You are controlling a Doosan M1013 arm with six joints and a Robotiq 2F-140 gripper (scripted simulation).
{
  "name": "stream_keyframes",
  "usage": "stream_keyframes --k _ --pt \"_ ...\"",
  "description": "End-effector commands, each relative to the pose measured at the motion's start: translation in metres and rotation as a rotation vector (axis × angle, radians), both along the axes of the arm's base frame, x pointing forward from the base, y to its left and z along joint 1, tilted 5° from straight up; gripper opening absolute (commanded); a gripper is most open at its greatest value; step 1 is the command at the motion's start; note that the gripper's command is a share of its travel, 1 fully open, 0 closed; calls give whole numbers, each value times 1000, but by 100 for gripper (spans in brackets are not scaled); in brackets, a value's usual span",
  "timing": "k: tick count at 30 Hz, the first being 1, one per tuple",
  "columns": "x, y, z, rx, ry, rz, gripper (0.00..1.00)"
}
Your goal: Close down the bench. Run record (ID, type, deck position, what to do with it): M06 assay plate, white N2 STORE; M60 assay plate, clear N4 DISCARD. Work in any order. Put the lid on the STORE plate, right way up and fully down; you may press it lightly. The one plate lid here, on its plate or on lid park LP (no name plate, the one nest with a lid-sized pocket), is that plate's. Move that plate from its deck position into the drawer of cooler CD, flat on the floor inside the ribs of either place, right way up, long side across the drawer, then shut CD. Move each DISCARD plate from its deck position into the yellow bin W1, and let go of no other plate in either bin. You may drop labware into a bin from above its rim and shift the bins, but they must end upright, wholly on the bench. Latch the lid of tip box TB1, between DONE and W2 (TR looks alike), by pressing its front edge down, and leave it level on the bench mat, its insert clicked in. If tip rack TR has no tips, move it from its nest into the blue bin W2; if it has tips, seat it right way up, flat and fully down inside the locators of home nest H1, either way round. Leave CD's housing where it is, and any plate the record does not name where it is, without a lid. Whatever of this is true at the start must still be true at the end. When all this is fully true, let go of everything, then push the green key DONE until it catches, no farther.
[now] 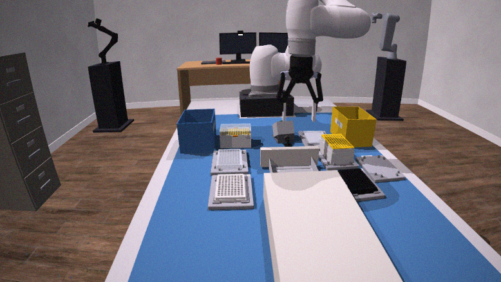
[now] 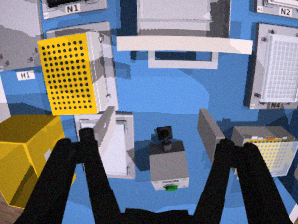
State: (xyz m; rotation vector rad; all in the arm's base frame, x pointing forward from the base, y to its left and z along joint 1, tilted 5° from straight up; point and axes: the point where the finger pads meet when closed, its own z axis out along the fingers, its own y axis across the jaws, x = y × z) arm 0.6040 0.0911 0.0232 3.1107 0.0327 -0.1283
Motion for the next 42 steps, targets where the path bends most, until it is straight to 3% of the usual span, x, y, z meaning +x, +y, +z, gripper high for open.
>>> stream_keyframes --k 1,42 --pt "-12 9 1 0 0 0 66" --pt "-122 94 13 0 0 0 66"
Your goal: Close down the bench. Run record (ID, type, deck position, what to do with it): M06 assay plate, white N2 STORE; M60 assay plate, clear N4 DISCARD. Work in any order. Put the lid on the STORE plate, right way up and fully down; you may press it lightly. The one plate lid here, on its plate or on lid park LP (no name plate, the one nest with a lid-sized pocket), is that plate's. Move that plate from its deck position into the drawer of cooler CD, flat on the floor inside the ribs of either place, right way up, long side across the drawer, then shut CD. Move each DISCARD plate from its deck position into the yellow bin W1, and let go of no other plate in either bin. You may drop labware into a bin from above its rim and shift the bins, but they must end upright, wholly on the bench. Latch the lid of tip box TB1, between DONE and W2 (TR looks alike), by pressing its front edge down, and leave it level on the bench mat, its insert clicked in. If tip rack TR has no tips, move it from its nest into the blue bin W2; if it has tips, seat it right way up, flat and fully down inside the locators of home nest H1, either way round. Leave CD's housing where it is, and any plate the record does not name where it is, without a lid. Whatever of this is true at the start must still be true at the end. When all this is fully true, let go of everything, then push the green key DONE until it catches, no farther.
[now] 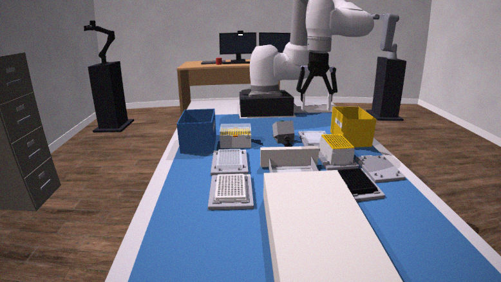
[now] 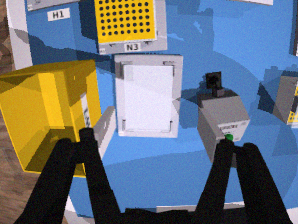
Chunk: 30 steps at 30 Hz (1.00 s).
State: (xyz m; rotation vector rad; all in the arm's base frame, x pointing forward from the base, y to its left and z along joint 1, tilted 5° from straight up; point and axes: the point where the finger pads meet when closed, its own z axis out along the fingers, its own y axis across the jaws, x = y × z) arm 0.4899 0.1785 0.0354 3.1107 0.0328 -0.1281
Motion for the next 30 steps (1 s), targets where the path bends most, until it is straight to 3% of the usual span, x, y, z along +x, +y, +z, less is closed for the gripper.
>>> stream_keyframes --k 1,15,30 --pt "-11 9 1 0 0 0 66" --pt "-20 15 2 0 0 0 66" --pt "-21 15 -15 0 0 0 66"
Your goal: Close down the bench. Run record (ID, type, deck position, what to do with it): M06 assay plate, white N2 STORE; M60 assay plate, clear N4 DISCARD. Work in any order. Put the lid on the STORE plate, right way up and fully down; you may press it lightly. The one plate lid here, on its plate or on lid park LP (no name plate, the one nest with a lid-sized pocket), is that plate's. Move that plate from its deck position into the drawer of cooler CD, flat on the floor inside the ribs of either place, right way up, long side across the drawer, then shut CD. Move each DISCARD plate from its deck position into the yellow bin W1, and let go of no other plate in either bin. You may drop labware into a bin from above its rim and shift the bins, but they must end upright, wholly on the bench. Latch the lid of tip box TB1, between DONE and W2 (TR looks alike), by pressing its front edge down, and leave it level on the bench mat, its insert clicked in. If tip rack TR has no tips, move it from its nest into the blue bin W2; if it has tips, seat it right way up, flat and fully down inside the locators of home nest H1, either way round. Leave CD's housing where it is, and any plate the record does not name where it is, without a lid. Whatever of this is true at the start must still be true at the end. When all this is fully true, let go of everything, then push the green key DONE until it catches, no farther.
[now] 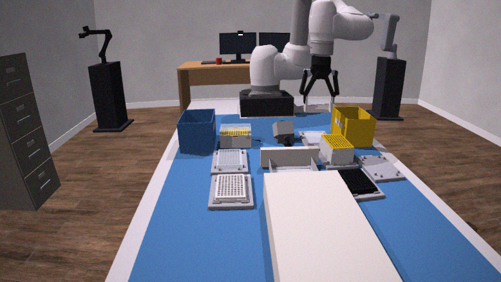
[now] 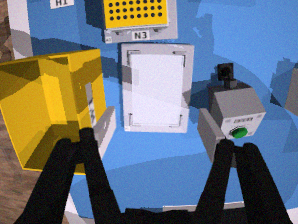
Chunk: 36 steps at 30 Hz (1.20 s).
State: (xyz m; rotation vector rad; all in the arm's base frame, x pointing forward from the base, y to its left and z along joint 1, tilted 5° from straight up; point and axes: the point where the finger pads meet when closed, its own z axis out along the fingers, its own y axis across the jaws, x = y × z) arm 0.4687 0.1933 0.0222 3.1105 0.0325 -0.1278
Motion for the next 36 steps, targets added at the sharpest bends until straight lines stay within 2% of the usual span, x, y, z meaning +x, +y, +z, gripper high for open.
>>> stream_keyframes --k 1,36 --pt "0 0 -3 0 0 0 66" --pt "-4 -1 -44 0 0 0 66"
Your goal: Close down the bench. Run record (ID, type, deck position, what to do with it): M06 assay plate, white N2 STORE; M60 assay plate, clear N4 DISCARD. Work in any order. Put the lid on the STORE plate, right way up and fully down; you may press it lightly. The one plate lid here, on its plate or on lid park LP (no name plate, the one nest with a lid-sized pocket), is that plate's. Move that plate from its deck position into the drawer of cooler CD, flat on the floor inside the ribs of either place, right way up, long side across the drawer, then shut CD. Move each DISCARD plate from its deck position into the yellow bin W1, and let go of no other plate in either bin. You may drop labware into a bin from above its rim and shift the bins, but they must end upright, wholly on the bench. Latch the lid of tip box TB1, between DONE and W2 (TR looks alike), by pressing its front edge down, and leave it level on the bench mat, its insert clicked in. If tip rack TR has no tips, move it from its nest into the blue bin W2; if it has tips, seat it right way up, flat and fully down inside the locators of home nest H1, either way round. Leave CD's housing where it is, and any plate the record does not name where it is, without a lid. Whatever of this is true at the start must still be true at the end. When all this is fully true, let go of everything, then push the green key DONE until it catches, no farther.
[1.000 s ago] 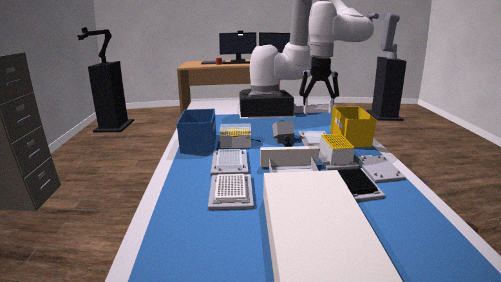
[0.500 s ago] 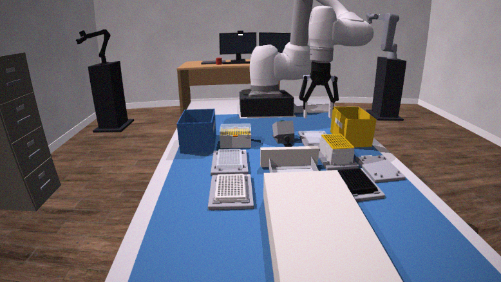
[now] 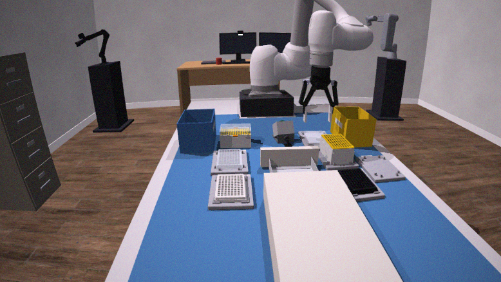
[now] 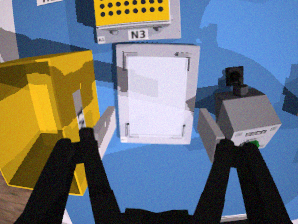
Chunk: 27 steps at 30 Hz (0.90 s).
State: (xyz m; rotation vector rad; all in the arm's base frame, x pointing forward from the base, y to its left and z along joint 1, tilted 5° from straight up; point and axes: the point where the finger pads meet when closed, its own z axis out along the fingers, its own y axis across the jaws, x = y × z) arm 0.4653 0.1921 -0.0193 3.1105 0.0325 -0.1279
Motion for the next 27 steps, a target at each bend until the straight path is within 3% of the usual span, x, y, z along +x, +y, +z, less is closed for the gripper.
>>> stream_keyframes --k 1,27 --pt "0 0 -4 0 0 0 66" --pt "-3 -1 -36 0 0 0 66"
